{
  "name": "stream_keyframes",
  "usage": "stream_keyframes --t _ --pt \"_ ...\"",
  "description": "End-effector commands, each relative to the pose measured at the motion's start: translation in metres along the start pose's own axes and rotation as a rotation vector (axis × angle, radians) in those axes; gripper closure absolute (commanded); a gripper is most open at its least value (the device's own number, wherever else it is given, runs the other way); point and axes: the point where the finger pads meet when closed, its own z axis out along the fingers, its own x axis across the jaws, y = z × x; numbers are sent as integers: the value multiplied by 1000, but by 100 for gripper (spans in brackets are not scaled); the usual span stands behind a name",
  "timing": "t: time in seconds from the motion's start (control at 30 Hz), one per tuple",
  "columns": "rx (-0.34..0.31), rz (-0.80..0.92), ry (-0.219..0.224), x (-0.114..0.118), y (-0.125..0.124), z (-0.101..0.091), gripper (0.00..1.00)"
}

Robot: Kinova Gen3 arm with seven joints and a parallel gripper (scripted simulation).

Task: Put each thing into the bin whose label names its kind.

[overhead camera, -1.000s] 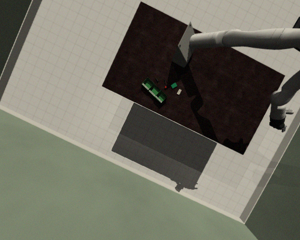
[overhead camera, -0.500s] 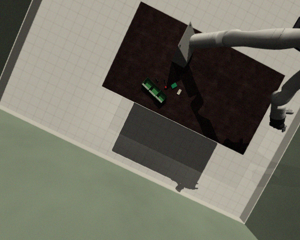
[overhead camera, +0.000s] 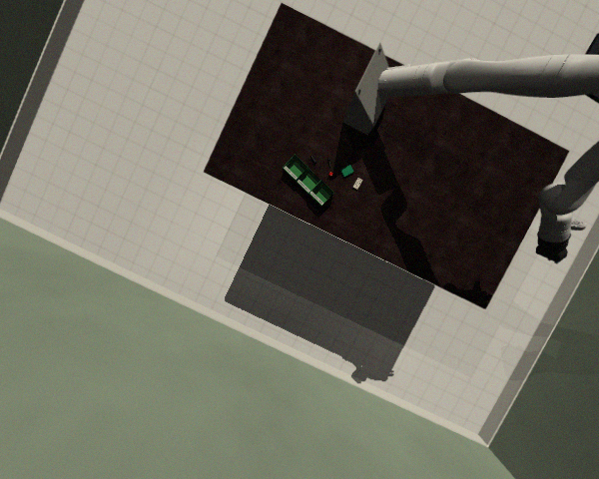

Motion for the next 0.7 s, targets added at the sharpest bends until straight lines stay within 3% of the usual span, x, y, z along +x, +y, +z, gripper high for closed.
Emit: stream_keyframes --t 0.0,0.27,0.33,0.43,0.5,0.57,0.67 --pt "-23 -43 -22 -8 19 2 69" --pt "-32 -79 -35 -19 45 1 69" --pt "-50 -156 -69 -25 61 0 69" --pt "-50 -156 -69 -33 80 -3 69" --pt "-50 -156 -69 -33 81 -3 69" --pt "-66 -227 -108 -39 96 -6 69" --pt "-66 -227 -108 -43 103 -7 69"
